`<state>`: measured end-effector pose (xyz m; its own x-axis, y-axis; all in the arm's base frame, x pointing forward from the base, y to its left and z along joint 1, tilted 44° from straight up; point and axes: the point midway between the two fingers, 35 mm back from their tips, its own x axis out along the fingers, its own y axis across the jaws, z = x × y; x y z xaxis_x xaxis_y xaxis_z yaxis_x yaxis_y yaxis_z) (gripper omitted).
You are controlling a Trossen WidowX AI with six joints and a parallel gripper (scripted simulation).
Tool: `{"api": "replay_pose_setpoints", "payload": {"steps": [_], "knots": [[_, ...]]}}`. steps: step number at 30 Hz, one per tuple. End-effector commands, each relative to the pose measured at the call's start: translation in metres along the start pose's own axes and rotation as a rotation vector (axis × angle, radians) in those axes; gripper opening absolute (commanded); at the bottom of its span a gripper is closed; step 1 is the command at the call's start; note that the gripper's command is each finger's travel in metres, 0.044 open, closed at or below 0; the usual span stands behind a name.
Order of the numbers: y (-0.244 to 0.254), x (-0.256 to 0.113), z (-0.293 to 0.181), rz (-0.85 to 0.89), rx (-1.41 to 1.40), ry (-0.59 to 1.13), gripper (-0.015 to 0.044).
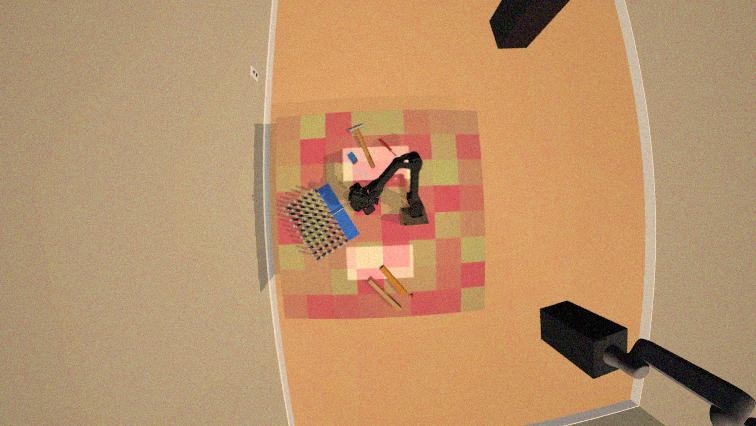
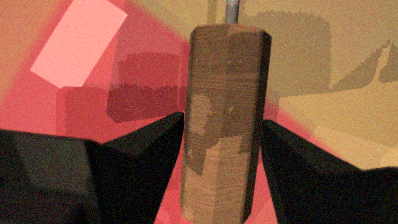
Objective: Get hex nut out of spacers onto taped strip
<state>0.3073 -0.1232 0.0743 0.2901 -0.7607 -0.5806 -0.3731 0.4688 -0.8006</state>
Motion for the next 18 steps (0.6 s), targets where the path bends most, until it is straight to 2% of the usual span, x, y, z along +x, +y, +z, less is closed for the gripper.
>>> {"api": "replay_pose_setpoints", "payload": {"steps": [1, 18], "knots": [[0.0007, -0.0015, -0.0026, 0.004, -0.004, -0.006, 0.0], [0.0008, -0.004, -0.0115, 0.004, -0.005, -0.007, 0.0]]}}
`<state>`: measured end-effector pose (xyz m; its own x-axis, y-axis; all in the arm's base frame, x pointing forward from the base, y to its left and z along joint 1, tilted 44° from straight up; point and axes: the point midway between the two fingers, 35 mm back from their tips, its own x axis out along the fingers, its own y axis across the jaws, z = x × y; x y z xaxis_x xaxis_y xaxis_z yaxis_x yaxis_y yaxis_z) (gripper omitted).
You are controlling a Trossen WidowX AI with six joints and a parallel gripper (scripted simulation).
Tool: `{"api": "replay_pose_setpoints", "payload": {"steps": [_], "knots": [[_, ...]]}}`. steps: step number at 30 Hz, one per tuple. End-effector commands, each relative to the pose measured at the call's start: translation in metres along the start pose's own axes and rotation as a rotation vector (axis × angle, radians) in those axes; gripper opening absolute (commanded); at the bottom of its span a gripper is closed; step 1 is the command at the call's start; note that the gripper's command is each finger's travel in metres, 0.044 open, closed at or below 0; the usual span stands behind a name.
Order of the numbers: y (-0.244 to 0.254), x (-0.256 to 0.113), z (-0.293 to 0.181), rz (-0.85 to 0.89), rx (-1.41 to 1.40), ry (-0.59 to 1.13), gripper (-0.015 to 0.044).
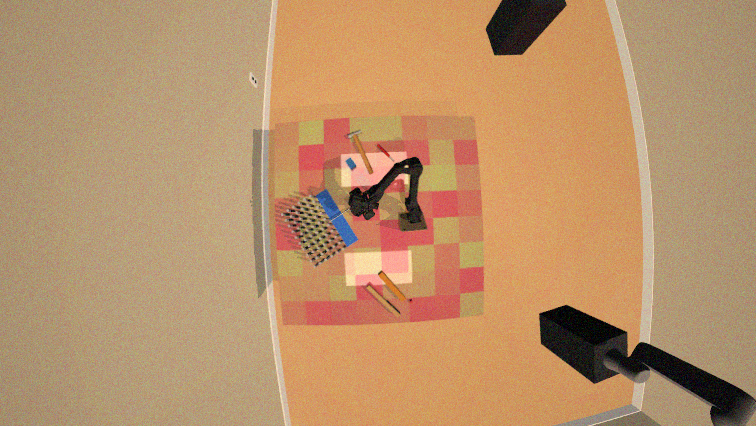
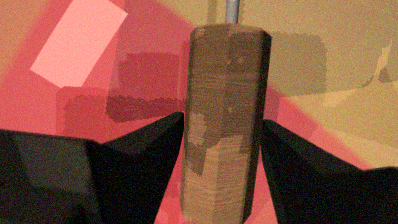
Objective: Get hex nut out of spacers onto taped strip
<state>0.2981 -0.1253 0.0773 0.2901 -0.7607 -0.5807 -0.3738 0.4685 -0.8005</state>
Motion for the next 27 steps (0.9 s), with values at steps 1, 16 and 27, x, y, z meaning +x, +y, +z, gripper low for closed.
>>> {"api": "replay_pose_setpoints", "payload": {"steps": [1, 16, 27], "knots": [[0.001, -0.001, -0.002, 0.004, -0.004, -0.007, 0.0], [0.001, -0.004, -0.01, 0.004, -0.005, -0.006, 0.0], [0.001, -0.005, -0.016, 0.004, -0.005, -0.006, 0.0]]}}
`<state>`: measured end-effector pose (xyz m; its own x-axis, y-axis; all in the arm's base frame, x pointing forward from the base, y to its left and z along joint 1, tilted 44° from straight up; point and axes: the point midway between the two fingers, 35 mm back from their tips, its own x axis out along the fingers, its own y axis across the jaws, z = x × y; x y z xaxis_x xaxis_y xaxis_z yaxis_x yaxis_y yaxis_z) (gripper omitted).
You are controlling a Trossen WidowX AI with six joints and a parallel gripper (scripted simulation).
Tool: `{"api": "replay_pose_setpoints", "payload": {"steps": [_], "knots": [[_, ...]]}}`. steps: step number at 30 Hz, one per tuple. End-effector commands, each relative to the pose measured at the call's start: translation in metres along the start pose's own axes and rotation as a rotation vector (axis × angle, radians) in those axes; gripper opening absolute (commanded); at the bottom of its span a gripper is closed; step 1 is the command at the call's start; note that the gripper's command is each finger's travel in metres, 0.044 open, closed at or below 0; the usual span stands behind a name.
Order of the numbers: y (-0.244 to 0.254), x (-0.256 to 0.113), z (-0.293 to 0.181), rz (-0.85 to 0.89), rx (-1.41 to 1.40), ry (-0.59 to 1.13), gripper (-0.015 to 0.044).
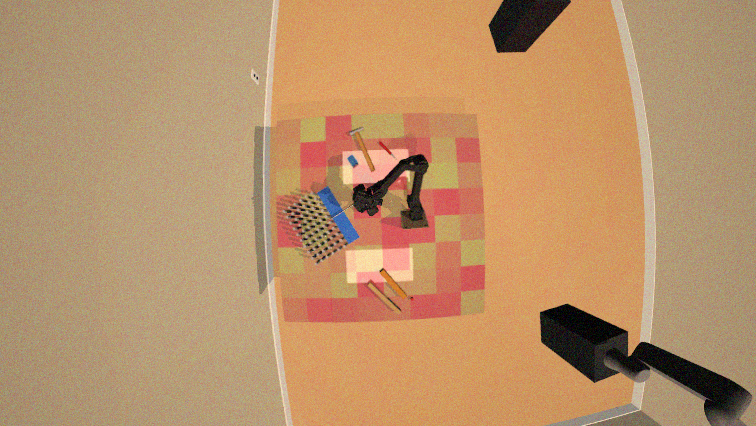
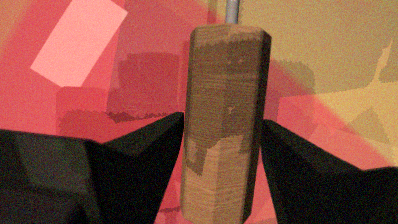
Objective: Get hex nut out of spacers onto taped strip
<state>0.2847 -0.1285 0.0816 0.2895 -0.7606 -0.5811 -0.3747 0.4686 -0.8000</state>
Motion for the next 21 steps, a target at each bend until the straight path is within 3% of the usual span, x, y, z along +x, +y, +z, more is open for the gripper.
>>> {"api": "replay_pose_setpoints", "payload": {"steps": [1, 21], "knots": [[0.0006, -0.0014, -0.0022, 0.004, -0.004, -0.007, 0.0], [0.0006, -0.0043, -0.012, 0.004, -0.004, -0.007, 0.0]]}}
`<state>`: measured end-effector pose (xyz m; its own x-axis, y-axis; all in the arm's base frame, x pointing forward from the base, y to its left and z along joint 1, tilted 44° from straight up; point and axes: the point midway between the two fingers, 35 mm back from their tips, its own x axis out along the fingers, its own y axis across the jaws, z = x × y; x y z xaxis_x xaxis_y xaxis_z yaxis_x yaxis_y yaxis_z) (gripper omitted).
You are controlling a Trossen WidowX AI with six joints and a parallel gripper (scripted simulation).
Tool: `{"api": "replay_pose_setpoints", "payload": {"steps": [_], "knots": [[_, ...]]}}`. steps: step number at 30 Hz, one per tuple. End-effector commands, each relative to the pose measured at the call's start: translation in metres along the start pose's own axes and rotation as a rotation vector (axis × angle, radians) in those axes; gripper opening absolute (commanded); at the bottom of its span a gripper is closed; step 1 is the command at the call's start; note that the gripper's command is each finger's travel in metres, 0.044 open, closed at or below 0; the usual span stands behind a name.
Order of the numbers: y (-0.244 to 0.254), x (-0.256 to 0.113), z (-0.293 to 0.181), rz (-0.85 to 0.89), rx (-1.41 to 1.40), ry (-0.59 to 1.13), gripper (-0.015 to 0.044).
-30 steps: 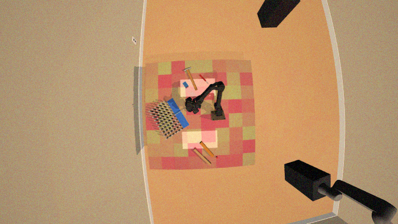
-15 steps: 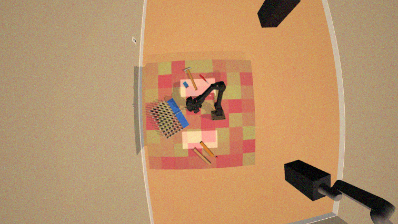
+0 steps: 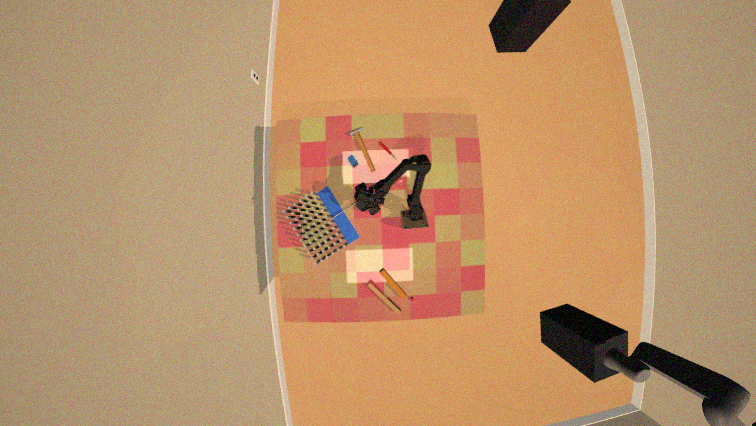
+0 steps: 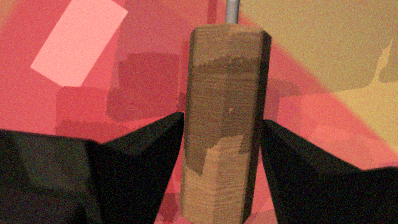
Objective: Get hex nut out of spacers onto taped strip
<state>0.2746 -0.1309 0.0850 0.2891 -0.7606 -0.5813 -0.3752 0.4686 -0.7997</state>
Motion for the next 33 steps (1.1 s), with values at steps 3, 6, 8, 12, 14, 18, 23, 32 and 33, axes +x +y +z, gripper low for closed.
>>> {"api": "replay_pose_setpoints", "payload": {"steps": [3, 6, 8, 12, 14, 18, 23, 32, 33], "knots": [[0.001, -0.002, -0.003, 0.003, -0.004, -0.007, 0.0], [0.001, -0.002, -0.004, 0.003, -0.004, -0.007, 0.0], [0.001, -0.002, -0.005, 0.003, -0.004, -0.007, 0.0], [0.0, -0.004, -0.004, 0.004, -0.004, -0.007, 0.0], [0.0, -0.005, -0.003, 0.004, -0.004, -0.007, 0.0], [-0.001, -0.007, -0.002, 0.004, -0.003, -0.007, 0.0], [-0.003, -0.009, -0.001, 0.003, -0.001, -0.006, 0.0], [-0.006, -0.014, 0.001, 0.002, 0.003, -0.006, 0.0], [-0.006, -0.014, 0.002, 0.002, 0.003, -0.006, 0.0]]}}
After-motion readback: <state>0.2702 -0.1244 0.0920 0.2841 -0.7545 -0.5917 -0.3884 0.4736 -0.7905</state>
